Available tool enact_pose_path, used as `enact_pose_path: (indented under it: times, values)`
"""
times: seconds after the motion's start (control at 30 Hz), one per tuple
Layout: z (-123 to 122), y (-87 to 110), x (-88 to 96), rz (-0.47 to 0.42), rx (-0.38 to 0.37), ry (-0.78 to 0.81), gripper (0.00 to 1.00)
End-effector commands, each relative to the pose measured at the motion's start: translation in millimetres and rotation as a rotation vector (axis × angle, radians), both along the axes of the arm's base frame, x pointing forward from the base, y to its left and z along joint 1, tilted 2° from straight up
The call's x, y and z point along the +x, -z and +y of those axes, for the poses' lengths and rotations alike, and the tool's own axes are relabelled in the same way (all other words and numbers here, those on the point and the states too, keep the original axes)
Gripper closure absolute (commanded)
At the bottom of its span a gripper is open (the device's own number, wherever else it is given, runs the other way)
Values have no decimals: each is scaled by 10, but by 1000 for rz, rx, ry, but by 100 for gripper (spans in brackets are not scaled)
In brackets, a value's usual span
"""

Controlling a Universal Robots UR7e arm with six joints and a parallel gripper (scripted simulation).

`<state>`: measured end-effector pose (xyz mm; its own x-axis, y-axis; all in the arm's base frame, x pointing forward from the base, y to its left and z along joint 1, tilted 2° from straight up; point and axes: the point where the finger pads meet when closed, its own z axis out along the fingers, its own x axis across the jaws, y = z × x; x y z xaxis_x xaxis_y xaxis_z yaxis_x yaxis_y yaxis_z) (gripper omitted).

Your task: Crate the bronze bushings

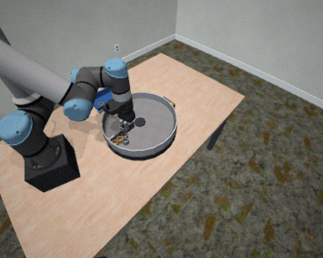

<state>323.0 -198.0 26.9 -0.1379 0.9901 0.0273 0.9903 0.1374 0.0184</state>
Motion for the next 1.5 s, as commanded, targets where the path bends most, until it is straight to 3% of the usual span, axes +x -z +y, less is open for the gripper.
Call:
enact_pose_path:
  times: [0.0, 0.03, 0.43, 0.6, 1.0, 1.17, 1.47]
  values:
    - [51, -12, 330, -2, -1, 0, 100]
    - [66, -14, 419, -2, -1, 0, 100]
    - [66, -14, 419, -2, -1, 0, 100]
    - [143, -25, 859, -2, 0, -1, 100]
    - [143, -25, 859, -2, 0, -1, 100]
    - [219, -36, 1299, -2, 1, -1, 100]
    - [219, -36, 1299, -2, 1, -1, 100]
